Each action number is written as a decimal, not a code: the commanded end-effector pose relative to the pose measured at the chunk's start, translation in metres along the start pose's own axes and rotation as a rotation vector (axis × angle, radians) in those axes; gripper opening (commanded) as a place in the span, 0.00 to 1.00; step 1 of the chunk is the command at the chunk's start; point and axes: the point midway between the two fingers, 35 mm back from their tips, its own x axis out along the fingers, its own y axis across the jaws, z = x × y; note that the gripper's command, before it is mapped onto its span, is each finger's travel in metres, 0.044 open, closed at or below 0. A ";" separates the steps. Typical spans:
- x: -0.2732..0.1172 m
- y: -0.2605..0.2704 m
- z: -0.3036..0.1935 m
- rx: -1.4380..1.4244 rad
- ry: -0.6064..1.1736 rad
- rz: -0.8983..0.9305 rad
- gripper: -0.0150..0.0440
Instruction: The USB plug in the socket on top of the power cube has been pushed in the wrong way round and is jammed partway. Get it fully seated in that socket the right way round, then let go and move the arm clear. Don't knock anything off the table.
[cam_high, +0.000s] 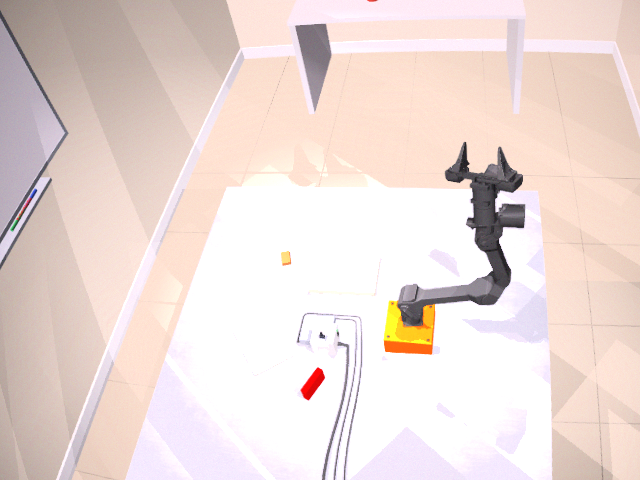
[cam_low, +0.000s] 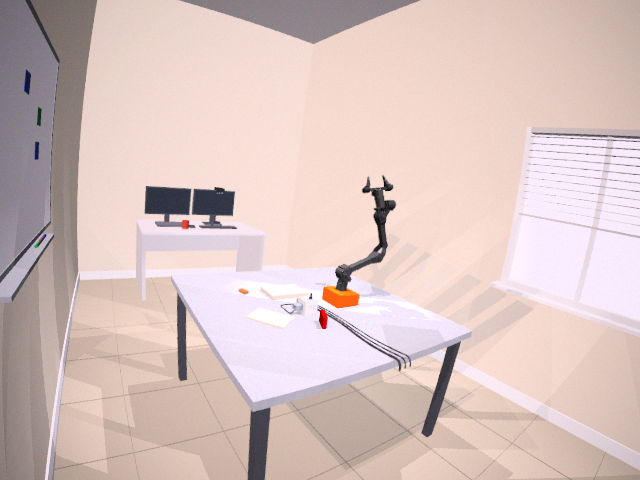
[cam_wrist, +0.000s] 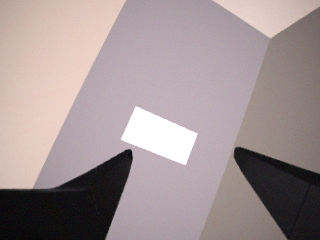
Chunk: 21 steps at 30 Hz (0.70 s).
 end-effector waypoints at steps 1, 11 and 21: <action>0.015 -0.067 -0.034 0.008 0.099 -0.167 1.00; -0.010 -0.256 -0.132 0.076 0.366 -0.674 1.00; -0.136 -0.411 -0.215 0.056 0.625 -1.255 1.00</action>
